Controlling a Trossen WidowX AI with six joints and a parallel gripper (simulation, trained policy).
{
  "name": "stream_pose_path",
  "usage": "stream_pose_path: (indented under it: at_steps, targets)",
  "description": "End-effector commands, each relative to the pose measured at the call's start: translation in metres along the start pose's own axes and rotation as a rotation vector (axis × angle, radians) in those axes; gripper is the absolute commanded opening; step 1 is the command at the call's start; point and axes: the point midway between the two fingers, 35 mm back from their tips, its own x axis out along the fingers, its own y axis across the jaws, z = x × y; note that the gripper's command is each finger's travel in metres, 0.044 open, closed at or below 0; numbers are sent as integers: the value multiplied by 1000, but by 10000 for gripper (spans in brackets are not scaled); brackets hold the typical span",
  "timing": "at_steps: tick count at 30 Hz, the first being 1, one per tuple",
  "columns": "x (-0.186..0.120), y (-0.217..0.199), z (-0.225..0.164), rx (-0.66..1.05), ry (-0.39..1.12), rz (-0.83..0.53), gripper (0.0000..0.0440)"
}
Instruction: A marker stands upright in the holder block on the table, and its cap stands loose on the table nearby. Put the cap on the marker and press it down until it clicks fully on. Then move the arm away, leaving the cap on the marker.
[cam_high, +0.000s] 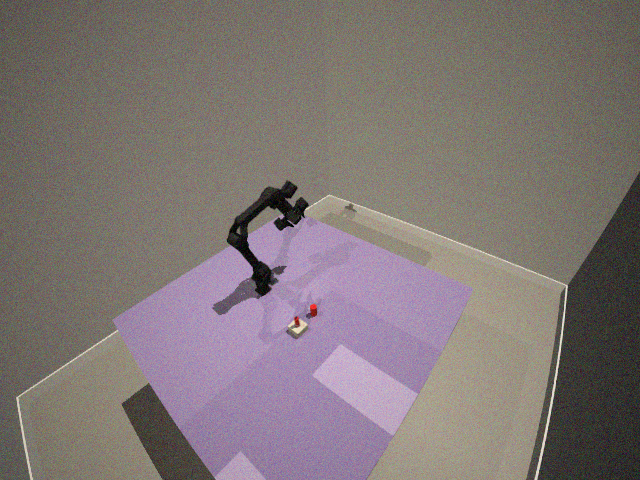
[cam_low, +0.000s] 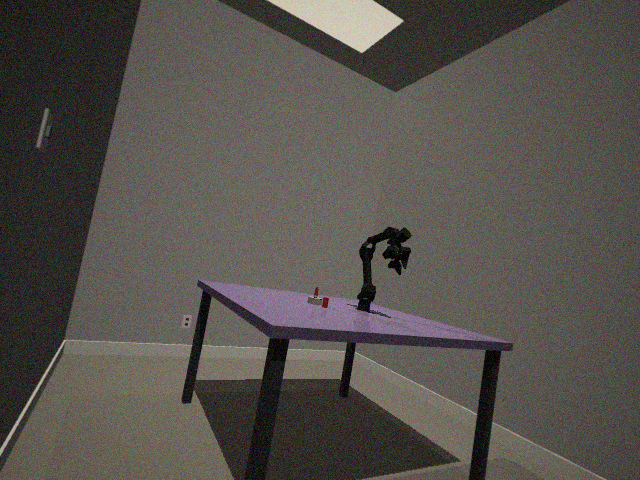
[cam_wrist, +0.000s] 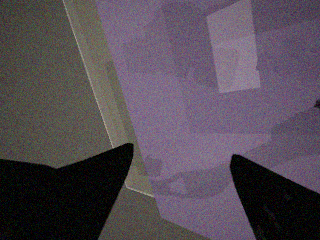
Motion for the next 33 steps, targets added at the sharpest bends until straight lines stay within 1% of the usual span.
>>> stream_pose_path:
  at_steps: [1,33]
  targets:
    - [3,2,6,20,-12,-15,331]
    - [34,18,79,243,-134,-132,333]
